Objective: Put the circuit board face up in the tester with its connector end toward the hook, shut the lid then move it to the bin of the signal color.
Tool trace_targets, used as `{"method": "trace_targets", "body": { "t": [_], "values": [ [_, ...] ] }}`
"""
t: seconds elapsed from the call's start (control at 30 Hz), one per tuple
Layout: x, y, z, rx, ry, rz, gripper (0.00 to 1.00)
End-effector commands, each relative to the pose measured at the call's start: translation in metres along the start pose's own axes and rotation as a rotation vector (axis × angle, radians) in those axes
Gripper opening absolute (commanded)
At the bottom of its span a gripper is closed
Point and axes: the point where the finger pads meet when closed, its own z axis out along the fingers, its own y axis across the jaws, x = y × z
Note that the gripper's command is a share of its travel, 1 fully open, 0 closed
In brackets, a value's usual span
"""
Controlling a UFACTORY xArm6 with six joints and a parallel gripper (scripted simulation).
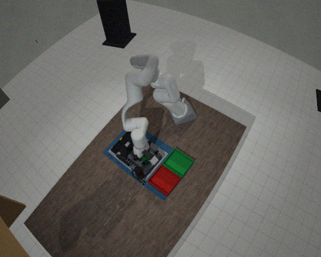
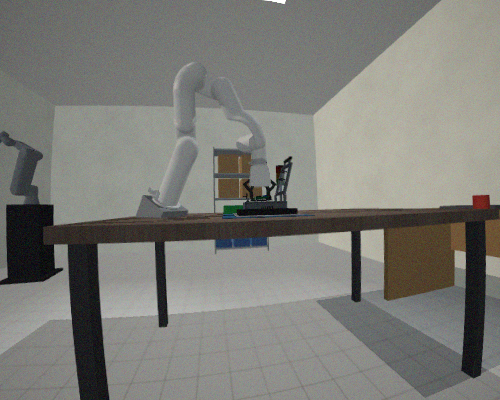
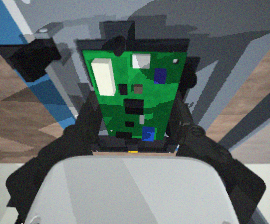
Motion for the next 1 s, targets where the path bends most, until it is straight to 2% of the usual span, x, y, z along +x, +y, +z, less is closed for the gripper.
{"method": "trace_targets", "body": {
  "t": [0.0,0.33,0.97],
  "values": [
    [0.0003,0.0025,-0.0044,-0.006,0.002,0.001,0.79],
    [0.0003,0.0025,-0.0111,-0.006,0.002,0.001,0.79],
    [0.0003,0.0025,-0.0115,-0.006,0.002,0.001,0.79]
  ]
}}
